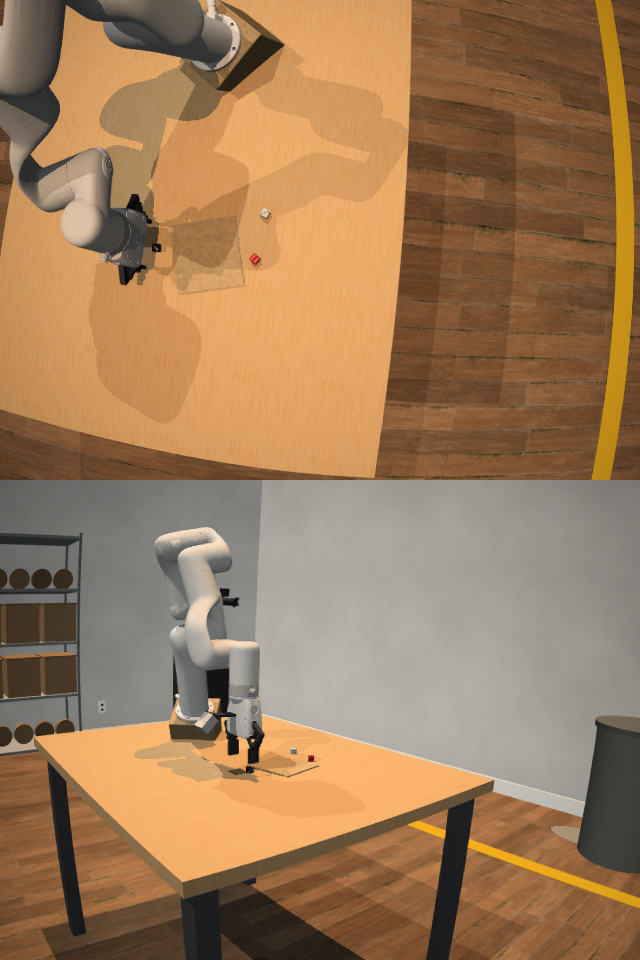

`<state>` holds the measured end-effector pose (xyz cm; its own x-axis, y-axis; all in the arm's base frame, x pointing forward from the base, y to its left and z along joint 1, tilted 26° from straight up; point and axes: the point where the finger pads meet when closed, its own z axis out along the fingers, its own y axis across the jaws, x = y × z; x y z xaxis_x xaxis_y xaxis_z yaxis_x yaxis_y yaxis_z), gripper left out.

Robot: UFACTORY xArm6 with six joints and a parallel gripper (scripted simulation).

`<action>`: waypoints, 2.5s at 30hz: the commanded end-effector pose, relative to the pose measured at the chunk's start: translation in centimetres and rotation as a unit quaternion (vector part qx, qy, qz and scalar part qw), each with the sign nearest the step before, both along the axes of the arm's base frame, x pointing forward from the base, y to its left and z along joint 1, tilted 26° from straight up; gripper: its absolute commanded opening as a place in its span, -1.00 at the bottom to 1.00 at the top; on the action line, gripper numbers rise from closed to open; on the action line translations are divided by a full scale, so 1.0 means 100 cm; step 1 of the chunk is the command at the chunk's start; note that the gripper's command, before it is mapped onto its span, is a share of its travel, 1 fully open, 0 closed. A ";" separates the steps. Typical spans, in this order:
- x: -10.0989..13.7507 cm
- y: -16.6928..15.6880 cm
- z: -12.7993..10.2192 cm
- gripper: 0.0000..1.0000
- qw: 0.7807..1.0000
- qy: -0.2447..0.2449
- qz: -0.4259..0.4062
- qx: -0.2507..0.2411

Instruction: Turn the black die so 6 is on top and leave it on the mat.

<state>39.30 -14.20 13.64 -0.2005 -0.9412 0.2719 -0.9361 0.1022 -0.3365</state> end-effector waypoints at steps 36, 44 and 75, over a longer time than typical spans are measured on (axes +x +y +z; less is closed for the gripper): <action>0.003 -0.002 -0.001 1.00 1.000 -0.002 -0.001 -0.002; 0.003 0.001 -0.001 1.00 1.000 -0.002 -0.001 -0.002; 0.040 0.168 -0.050 1.00 1.000 -0.002 -0.001 -0.002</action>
